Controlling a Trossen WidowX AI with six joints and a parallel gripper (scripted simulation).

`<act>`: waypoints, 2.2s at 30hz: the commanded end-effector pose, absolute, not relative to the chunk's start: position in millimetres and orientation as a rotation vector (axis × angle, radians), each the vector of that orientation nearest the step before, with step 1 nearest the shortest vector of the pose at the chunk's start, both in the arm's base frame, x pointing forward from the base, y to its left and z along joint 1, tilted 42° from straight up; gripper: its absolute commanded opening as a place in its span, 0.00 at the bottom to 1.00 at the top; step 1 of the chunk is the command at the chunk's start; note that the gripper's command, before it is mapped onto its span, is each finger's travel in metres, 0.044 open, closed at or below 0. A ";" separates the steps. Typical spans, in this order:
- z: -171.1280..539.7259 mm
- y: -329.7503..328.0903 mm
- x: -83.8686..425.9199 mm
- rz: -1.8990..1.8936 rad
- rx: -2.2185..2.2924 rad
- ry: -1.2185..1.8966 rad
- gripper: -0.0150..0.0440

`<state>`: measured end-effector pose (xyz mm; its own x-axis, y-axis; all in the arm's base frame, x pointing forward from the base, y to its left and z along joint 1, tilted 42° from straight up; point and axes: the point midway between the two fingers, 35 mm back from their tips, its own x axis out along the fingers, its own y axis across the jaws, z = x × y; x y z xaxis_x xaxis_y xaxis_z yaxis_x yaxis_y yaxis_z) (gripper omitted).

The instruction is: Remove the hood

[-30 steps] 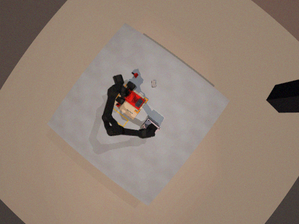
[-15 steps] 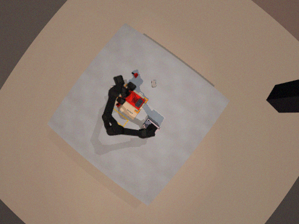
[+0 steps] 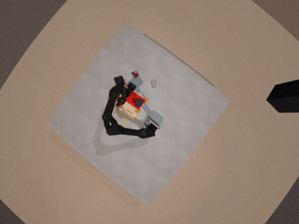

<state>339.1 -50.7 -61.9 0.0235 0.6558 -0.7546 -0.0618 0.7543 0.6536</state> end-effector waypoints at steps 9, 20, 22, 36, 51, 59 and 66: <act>-67.0 -45.8 338.7 0.595 0.523 1.453 1.00; -71.0 -42.2 338.8 0.596 0.523 1.453 1.00; -71.7 -41.5 338.8 0.596 0.523 1.453 1.00; -73.6 -40.3 339.5 0.596 0.517 1.453 0.82; -72.0 -41.8 339.5 0.595 0.517 1.453 0.45; -68.1 -45.4 339.5 0.595 0.516 1.453 0.25; -64.7 -48.6 339.5 0.595 0.516 1.453 0.25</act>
